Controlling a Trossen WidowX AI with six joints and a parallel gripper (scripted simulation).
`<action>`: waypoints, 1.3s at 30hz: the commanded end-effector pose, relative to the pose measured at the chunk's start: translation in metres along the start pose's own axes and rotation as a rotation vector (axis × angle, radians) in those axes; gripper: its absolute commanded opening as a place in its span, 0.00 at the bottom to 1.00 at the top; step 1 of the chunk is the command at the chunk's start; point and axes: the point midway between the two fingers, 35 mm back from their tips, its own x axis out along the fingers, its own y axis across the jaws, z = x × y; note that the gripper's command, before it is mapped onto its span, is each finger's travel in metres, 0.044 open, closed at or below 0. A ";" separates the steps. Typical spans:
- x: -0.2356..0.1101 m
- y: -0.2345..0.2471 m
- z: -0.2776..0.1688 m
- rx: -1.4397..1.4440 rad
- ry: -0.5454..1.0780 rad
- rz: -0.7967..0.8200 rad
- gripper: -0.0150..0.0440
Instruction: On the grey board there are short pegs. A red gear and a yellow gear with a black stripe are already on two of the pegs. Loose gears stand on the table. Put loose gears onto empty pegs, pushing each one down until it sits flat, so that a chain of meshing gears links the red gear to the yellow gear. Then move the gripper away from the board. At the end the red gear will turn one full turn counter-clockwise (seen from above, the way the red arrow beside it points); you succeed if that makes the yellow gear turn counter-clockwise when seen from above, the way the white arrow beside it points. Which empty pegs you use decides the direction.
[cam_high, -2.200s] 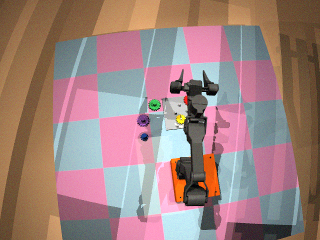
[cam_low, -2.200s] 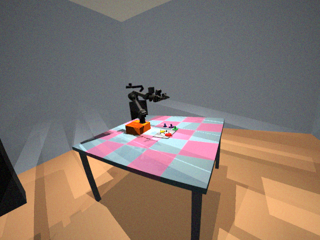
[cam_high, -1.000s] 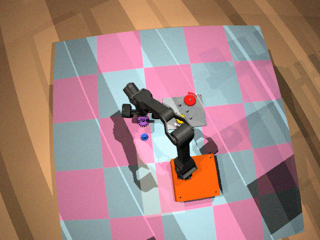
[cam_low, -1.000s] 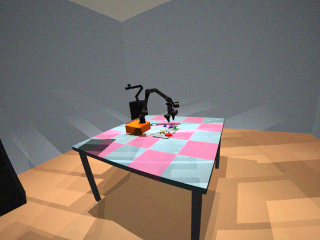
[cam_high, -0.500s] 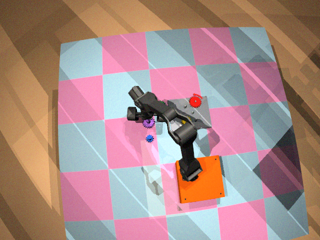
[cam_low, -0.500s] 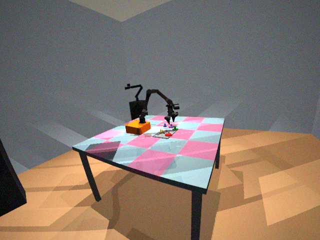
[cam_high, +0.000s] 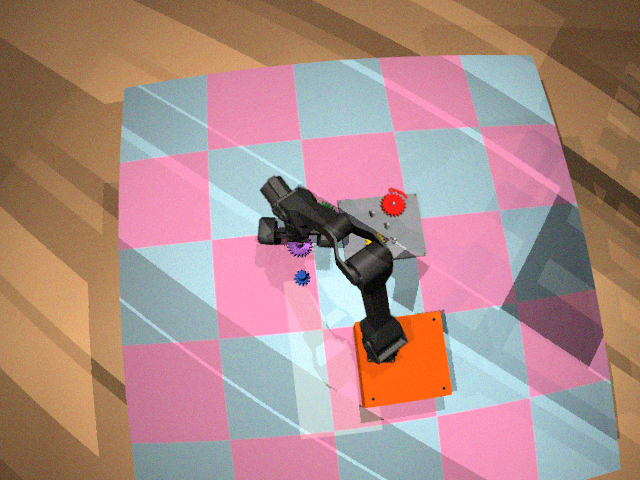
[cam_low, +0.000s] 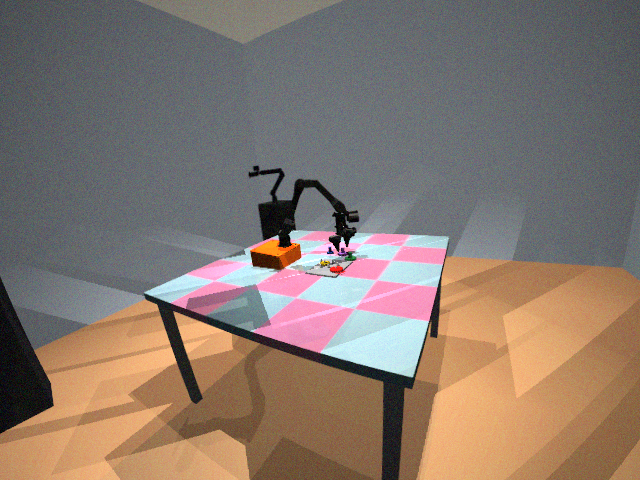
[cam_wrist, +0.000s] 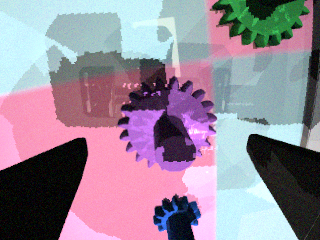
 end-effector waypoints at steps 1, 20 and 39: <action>0.002 -0.001 -0.001 -0.001 0.002 -0.004 1.00; 0.002 -0.001 -0.001 -0.001 0.002 -0.004 0.29; -0.036 0.005 0.007 -0.001 0.001 -0.004 0.25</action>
